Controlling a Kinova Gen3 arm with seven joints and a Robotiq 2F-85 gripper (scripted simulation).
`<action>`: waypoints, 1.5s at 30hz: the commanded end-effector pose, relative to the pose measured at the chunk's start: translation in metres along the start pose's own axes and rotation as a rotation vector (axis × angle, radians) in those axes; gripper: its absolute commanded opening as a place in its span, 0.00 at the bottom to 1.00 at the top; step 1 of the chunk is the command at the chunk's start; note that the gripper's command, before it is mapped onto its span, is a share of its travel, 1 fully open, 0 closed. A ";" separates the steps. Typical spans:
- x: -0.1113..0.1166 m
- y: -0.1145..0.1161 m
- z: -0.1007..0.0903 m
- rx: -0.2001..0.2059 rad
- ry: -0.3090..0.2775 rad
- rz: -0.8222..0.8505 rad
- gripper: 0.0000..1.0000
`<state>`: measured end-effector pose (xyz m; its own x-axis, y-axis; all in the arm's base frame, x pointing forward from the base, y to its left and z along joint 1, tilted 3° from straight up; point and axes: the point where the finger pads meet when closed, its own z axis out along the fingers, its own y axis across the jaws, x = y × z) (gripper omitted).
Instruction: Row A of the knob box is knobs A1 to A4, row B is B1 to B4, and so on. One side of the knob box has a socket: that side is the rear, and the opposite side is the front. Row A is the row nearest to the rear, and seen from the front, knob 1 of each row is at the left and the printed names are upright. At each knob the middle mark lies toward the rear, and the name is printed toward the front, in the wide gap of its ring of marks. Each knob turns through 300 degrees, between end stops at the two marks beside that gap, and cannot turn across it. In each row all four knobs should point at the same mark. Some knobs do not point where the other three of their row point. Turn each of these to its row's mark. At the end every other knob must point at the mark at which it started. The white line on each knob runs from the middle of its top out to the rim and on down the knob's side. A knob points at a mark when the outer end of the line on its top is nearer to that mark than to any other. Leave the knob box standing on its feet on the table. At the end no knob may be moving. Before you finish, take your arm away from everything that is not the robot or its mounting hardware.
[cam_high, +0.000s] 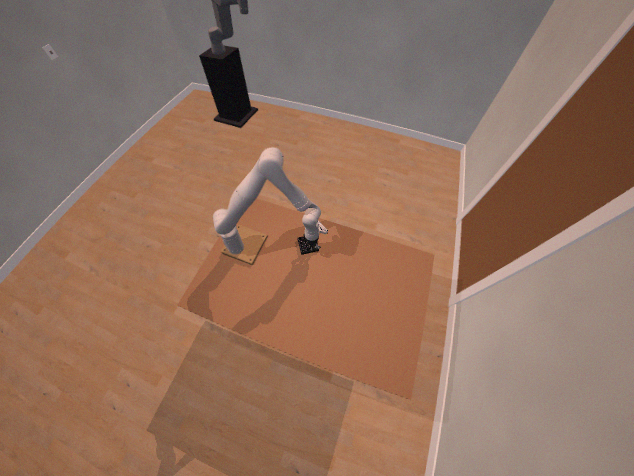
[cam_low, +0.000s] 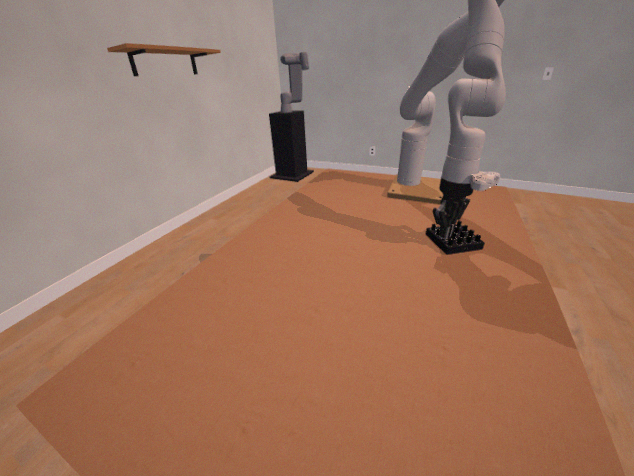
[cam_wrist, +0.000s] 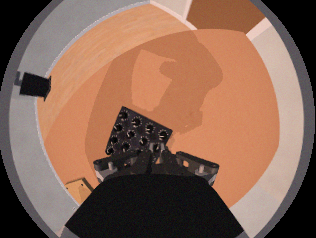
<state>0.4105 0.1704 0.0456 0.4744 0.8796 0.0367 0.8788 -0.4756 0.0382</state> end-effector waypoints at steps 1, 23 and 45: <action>0.000 0.000 -0.001 0.002 0.005 -0.042 0.08; 0.000 0.000 -0.001 0.001 0.005 -0.499 0.08; 0.000 0.000 -0.001 0.000 0.005 -0.928 0.08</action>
<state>0.4105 0.1704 0.0457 -0.4069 0.9135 -0.0068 0.9120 0.4067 0.0528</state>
